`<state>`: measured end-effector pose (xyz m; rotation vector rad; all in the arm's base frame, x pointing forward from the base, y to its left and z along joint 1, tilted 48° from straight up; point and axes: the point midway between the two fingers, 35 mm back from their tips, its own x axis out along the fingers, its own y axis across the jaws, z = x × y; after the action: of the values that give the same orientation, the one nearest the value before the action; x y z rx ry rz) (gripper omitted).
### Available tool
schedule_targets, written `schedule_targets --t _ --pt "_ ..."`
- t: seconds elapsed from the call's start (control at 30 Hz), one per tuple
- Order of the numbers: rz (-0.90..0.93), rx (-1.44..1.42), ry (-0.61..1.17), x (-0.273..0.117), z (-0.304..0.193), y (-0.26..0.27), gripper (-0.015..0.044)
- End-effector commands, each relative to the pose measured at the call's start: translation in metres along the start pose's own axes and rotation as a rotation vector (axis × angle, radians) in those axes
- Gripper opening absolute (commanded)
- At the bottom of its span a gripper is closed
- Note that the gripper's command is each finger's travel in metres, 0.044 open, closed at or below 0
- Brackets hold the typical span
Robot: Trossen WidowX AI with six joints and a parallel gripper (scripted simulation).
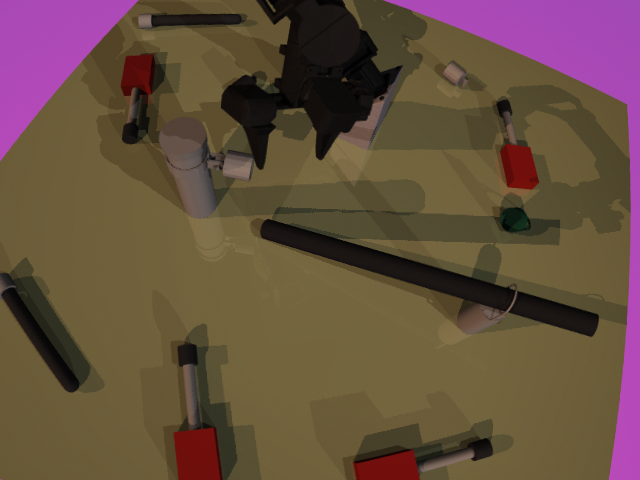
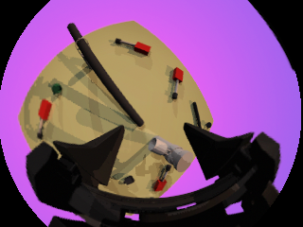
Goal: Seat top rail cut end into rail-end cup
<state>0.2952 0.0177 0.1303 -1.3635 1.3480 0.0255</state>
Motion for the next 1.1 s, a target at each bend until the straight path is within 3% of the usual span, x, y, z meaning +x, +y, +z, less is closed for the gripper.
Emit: schedule_targets --t 0.0,0.2,0.6,1.07 --pt "0.011 -0.442 -0.011 -0.003 -0.047 -0.012 0.0440" --pt "0.004 -0.849 -0.015 -0.007 -0.087 -0.016 0.0440" --pt "0.004 -0.861 -0.015 -0.007 -0.088 -0.017 0.0440" --pt "0.004 -0.860 -0.015 0.026 -0.099 -0.006 0.0440"
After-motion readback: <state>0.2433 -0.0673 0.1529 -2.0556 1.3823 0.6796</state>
